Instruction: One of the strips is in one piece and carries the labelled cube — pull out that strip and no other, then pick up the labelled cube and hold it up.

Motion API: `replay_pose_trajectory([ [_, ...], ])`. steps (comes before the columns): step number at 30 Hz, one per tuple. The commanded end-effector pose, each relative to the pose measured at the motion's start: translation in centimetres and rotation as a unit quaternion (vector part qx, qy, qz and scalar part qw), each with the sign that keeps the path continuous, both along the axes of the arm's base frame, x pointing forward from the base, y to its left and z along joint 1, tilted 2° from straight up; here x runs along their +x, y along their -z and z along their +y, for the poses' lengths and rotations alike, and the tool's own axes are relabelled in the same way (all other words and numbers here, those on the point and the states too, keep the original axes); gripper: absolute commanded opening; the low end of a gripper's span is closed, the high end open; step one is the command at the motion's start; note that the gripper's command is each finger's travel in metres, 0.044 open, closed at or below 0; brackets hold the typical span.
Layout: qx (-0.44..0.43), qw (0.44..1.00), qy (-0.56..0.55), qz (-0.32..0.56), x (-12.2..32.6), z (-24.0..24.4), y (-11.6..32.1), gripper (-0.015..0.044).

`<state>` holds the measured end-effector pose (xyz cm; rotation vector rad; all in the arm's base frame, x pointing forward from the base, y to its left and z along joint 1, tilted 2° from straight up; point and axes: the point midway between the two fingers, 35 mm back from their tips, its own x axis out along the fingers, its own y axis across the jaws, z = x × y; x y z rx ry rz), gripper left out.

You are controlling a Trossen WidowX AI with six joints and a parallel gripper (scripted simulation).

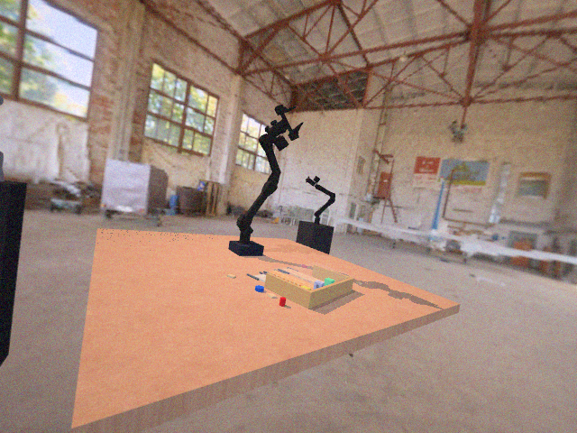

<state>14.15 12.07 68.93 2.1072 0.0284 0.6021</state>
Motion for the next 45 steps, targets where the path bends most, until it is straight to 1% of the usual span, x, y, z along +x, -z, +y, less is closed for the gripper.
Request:
replay_pose_trajectory([
  [1,0.006,1.0,-0.004,-0.001,-0.1,-0.1,-0.1,0.04],
  [2,0.024,1.0,-0.018,-0.004,-0.4,-0.3,-0.3,0.04],
  [4,0.091,0.994,-0.067,-0.012,-1.4,-1.4,-1.0,0.04],
  [8,0.233,0.957,-0.173,-0.023,-3.0,-4.3,-2.2,0.04],
  [12,0.368,0.889,-0.271,-0.024,-3.7,-7.9,-2.8,0.04],
  [16,0.492,0.795,-0.355,-0.018,-3.4,-11.7,-2.6,0.04],
  [19,0.576,0.709,-0.407,-0.009,-2.4,-14.6,-1.8,0.04],
  [23,0.674,0.581,-0.457,0.006,-0.3,-18.0,-0.1,0.04],
  [30,0.804,0.333,-0.491,0.033,5.1,-22.3,5.1,0.04],
  [35,0.867,0.152,-0.473,0.046,9.7,-23.5,10.3,0.04],
  [40,0.905,-0.019,-0.422,0.05,14.1,-23.1,16.7,0.04],
  [45,0.926,-0.156,-0.341,0.037,17.6,-21.3,24.0,0.04],
])
